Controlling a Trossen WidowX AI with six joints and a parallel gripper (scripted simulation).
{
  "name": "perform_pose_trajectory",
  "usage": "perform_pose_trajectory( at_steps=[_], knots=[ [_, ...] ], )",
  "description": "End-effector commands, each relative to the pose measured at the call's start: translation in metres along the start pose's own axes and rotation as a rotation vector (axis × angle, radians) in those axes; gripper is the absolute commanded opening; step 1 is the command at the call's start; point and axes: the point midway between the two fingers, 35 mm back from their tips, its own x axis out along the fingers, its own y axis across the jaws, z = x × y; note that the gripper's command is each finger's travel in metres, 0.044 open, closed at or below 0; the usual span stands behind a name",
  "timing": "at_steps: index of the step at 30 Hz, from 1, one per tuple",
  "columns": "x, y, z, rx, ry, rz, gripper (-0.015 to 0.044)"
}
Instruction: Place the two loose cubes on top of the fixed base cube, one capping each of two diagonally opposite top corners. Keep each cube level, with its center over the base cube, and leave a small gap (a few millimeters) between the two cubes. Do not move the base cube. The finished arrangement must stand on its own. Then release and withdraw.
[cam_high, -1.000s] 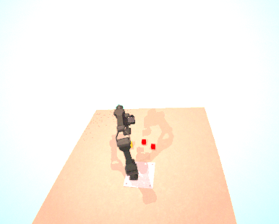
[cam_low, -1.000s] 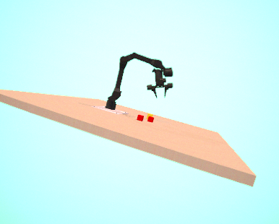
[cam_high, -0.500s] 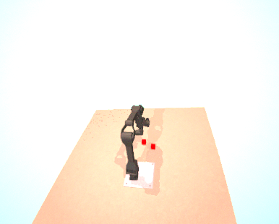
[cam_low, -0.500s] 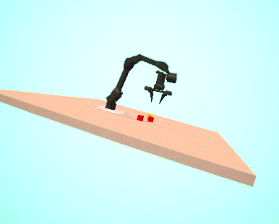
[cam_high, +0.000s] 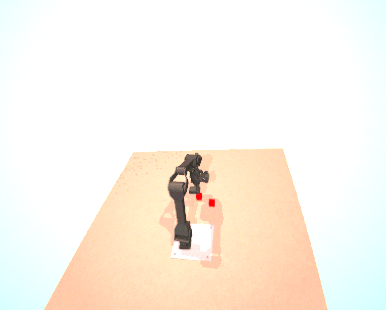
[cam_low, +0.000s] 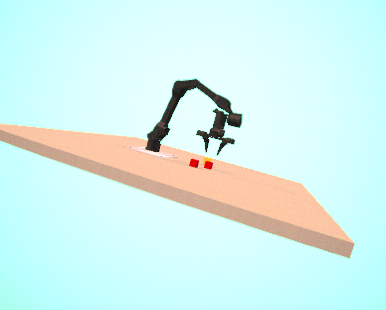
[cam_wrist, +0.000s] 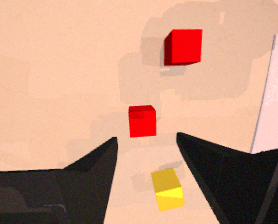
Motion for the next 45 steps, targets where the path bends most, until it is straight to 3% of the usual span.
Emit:
perform_pose_trajectory(
  at_steps=[1,33,39,45],
  knots=[
    [0.009,0.000,-0.001,-0.004,0.005,-0.004,0.0265],
    [0.057,0.000,-0.001,-0.004,0.005,-0.004,0.0265],
    [0.057,0.000,-0.001,-0.004,0.005,-0.004,0.0107],
    [0.054,0.001,-0.002,-0.021,0.009,0.005,0.0105]
  ],
)
